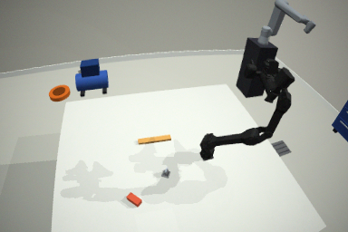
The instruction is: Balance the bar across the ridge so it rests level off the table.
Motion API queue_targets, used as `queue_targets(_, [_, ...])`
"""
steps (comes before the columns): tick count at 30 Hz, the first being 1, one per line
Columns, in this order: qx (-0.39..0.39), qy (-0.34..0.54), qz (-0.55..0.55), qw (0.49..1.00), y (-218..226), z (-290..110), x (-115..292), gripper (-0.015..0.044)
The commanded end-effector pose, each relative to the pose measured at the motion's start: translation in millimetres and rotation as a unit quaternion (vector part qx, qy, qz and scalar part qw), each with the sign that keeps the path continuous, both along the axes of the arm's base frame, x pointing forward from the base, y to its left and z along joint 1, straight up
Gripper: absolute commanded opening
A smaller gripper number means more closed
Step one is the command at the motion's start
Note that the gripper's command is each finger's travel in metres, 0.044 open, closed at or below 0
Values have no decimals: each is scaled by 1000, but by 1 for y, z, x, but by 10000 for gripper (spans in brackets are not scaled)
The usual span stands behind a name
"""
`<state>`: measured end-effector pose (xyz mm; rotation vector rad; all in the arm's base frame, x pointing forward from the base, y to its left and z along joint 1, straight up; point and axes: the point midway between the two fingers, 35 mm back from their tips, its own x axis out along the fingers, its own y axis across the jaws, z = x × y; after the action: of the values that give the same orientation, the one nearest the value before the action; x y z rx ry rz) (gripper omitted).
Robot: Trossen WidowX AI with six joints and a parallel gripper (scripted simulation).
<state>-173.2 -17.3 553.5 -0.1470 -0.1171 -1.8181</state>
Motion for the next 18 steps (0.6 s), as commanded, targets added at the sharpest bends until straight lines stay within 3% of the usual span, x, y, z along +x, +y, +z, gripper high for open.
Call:
queue_targets(1, [1, 1, 0, 1000, -1, 0, 1, 374])
queue_targets(4, [9, 15, 7, 1000, -8, 1, 11, 315])
queue_targets(18, [116, 169, 113, 972, -99, -14, 135, 315])
